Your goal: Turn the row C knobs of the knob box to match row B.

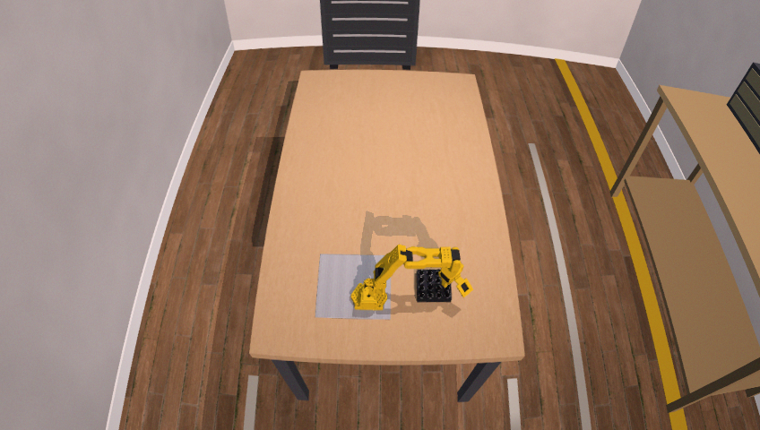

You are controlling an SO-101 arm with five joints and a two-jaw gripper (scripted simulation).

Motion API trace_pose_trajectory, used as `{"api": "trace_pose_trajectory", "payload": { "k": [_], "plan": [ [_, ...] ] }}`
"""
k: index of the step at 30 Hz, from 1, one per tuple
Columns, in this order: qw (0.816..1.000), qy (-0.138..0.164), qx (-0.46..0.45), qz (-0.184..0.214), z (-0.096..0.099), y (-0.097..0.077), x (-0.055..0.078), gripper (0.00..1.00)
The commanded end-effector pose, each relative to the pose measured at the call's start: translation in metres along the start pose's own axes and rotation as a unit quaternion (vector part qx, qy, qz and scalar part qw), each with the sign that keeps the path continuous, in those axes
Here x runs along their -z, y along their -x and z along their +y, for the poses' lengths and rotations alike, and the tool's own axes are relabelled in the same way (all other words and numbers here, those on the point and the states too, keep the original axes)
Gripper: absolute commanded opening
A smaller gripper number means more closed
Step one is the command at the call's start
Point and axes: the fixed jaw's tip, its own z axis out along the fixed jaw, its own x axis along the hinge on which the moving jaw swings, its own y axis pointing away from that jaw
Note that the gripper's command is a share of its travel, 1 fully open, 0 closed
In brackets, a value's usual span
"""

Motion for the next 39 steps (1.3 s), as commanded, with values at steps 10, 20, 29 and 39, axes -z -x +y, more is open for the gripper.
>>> {"api": "trace_pose_trajectory", "payload": {
  "k": [10, 20, 29, 39],
  "plan": [
    [1.000, 0.001, -0.006, 0.000, -0.0015, 0.0018, 0.0037, 0.10],
    [1.000, 0.001, -0.006, 0.000, -0.0012, 0.0025, 0.0065, 0.10],
    [1.000, 0.001, -0.006, 0.000, -0.0012, 0.0025, 0.0065, 0.10],
    [1.000, 0.001, -0.006, 0.000, -0.0012, 0.0026, 0.0066, 0.10]
  ]
}}
